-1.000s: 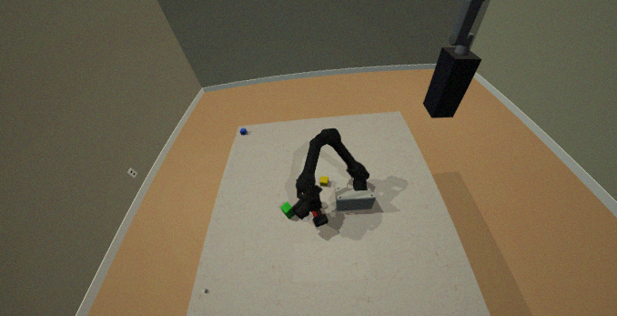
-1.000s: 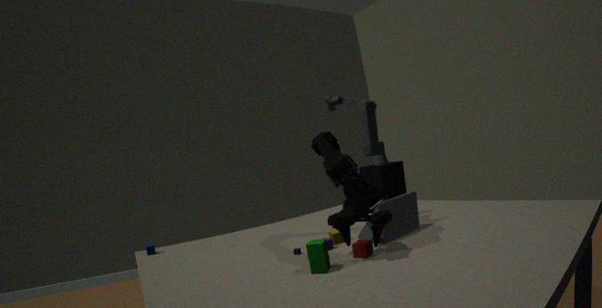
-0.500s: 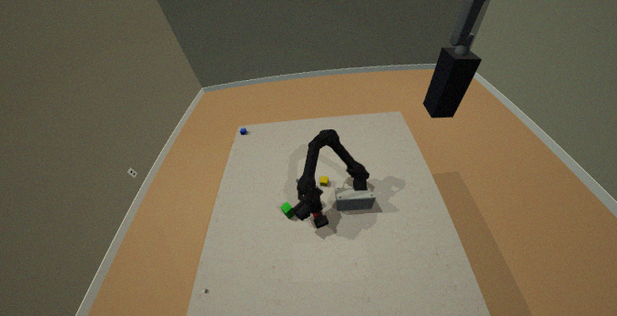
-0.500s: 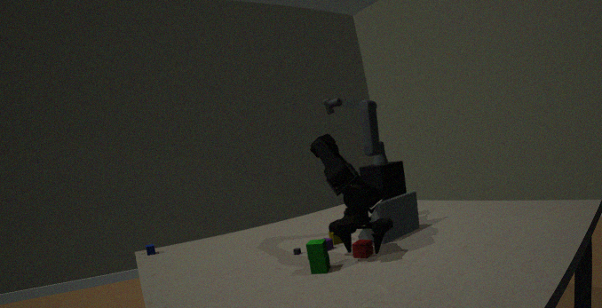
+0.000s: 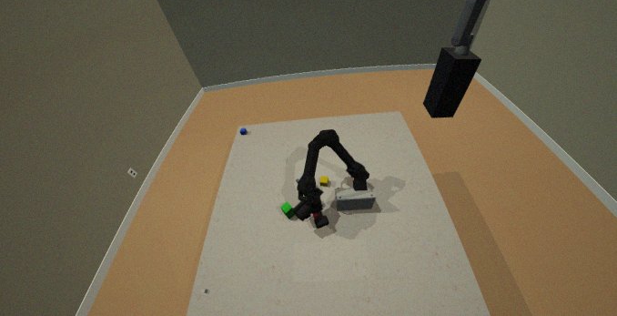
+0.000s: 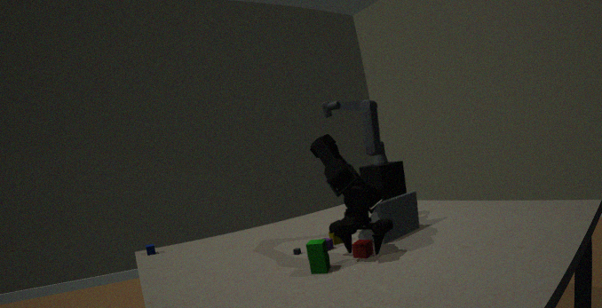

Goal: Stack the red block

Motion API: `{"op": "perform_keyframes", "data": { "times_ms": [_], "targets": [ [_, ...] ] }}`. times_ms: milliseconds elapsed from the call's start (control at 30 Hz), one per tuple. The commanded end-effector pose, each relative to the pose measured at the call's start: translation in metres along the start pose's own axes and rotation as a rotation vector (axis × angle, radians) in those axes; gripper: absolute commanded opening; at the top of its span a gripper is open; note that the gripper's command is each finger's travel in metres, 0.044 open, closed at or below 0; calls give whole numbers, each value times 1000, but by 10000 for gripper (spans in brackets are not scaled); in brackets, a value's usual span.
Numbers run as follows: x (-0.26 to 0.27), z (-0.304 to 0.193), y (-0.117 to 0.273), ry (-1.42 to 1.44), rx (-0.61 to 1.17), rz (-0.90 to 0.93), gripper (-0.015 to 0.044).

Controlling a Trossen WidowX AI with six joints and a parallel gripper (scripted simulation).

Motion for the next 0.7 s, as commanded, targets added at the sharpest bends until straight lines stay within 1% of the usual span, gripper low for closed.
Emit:
{"op": "perform_keyframes", "data": {
  "times_ms": [0,233,467,667],
  "targets": [
    [0,0,0,0,0,0,387],
    [0,0,0,0,0,0,204],
    [0,0,0,0,0,0,157],
    [0,1,18,2,0,-1,0]
  ]
}}
Point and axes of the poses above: the point midway between the two fingers, 35 mm back from their tips, its own y axis back along the fingers, its own x axis across the jaws, z = x × y, the point moved 9 cm from there along y, back along the fingers, and after that the axes turned 9 degrees about y, right-handed, at the moved point
